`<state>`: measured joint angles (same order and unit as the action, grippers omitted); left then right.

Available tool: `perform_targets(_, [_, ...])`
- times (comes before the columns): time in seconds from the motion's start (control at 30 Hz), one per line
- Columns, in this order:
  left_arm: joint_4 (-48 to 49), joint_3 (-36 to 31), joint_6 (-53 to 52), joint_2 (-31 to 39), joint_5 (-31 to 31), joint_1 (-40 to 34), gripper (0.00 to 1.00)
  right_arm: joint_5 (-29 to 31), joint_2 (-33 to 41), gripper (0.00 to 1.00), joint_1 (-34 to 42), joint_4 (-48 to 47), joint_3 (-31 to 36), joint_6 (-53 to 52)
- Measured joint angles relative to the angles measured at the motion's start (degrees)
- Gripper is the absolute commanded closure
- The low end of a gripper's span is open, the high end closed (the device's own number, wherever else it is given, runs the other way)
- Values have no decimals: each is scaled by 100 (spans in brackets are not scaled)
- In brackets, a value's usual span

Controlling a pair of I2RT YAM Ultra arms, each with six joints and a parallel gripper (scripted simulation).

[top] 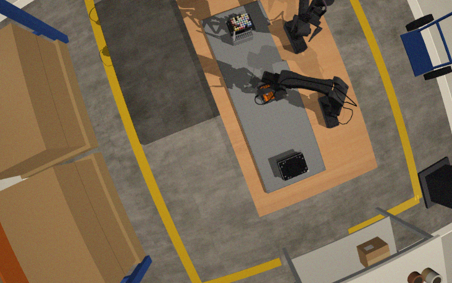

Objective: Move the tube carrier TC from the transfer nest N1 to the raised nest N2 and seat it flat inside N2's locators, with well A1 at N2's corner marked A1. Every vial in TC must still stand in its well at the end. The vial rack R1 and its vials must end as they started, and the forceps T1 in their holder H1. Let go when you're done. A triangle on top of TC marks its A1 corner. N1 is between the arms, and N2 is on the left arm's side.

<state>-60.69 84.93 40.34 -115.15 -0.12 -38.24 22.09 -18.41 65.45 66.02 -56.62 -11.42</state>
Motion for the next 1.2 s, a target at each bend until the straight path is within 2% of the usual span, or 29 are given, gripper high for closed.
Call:
perform_targets(0.77, [638, -393, 0, -177, 0, 0, 0, 140, 0, 0, 470, 0, 0, -83])
perform_targets(0.8, [654, -400, 0, -188, 0, 0, 4, 146, 0, 0, 479, 0, 0, -87])
perform_targets(0.87, [680, -404, 0, -214, 0, 0, 4, 160, 0, 0, 494, 0, 0, -94])
perform_targets(0.9, [691, -404, 0, -223, 0, 0, 8, 166, 0, 0, 501, 0, 0, -98])
perform_targets(1.2, [686, -404, 0, -223, 9, 17, 16, 229, 0, 0, 516, 0, 0, -144])
